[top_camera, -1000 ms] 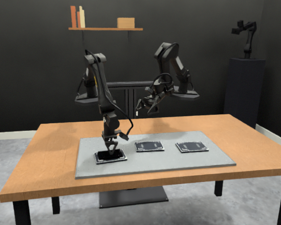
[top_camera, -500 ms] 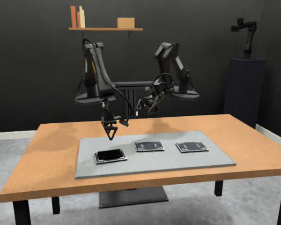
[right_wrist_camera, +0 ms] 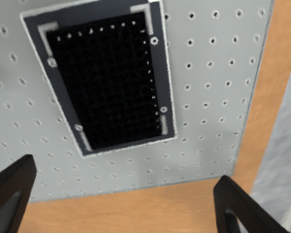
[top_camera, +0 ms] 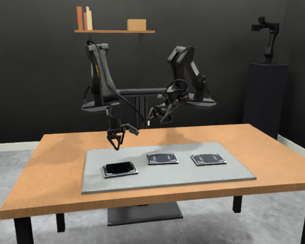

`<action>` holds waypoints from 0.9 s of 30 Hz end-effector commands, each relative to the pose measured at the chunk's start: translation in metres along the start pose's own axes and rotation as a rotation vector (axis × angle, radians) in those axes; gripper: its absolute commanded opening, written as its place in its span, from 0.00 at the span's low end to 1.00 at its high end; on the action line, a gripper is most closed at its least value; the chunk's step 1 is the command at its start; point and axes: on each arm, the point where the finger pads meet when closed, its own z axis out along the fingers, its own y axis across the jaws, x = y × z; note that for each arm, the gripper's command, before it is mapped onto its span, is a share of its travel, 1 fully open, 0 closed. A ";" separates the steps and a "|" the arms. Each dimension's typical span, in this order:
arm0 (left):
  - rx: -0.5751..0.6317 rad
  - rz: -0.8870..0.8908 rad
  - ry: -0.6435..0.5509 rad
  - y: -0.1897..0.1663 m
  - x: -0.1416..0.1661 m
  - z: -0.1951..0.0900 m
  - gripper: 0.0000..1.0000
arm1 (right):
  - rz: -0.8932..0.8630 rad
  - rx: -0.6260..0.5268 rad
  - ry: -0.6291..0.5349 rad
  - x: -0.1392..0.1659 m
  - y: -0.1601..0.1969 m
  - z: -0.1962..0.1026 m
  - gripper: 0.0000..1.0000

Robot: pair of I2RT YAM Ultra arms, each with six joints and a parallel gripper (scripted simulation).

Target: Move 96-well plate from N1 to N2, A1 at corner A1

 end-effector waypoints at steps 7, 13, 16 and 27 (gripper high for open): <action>-0.005 -0.005 -0.006 0.000 -0.001 -0.001 1.00 | 0.430 0.140 -0.191 -0.005 0.003 -0.015 1.00; -0.005 -0.005 -0.006 0.000 -0.001 -0.001 1.00 | 0.567 0.185 -0.240 -0.003 0.003 -0.020 1.00; -0.005 -0.005 -0.006 0.000 -0.001 -0.001 1.00 | 0.699 0.226 -0.292 -0.003 0.005 -0.024 1.00; -0.005 -0.005 -0.006 0.000 -0.001 -0.001 1.00 | 1.079 0.319 -0.433 0.003 0.017 -0.034 1.00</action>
